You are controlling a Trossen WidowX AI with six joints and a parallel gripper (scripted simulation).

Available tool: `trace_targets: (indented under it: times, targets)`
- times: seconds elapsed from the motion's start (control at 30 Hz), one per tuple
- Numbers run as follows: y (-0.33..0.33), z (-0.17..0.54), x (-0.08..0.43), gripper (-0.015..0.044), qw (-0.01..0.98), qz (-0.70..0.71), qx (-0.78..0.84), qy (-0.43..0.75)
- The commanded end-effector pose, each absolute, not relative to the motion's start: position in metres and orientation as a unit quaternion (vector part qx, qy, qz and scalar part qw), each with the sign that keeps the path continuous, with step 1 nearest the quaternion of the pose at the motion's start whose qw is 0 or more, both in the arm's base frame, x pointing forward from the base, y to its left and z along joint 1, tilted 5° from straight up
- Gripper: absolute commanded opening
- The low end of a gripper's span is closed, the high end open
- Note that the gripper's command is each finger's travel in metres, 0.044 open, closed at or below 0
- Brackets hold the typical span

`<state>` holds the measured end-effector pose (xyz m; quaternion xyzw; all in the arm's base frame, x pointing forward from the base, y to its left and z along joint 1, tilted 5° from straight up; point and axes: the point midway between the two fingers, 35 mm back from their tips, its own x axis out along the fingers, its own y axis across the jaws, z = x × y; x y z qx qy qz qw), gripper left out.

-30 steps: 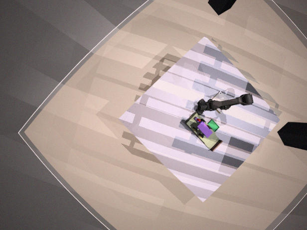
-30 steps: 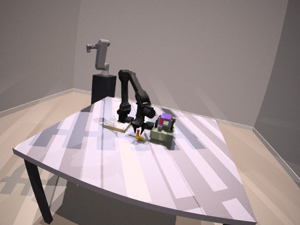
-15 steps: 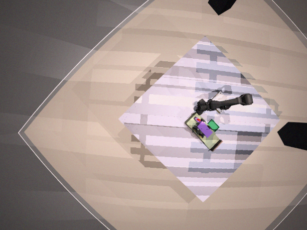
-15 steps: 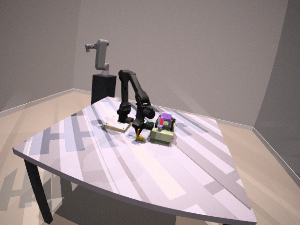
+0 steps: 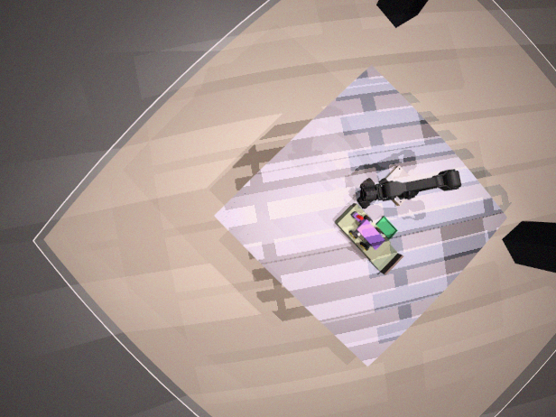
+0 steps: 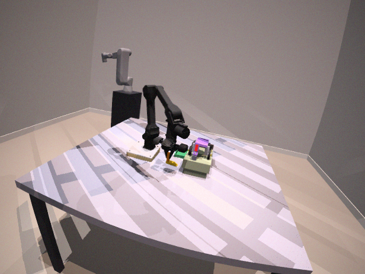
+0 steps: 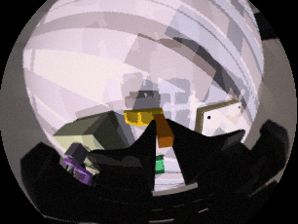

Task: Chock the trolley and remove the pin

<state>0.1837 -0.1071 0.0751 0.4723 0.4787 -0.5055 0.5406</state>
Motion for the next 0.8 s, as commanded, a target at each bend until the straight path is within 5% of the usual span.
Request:
trace_targets:
  times: [0.0,0.77]
  targets:
    - [-0.106,0.09,0.183,0.0,0.541,-0.505,0.474,0.478]
    - [-0.099,0.161,0.181,0.0,0.541,-0.505,0.474,0.478]
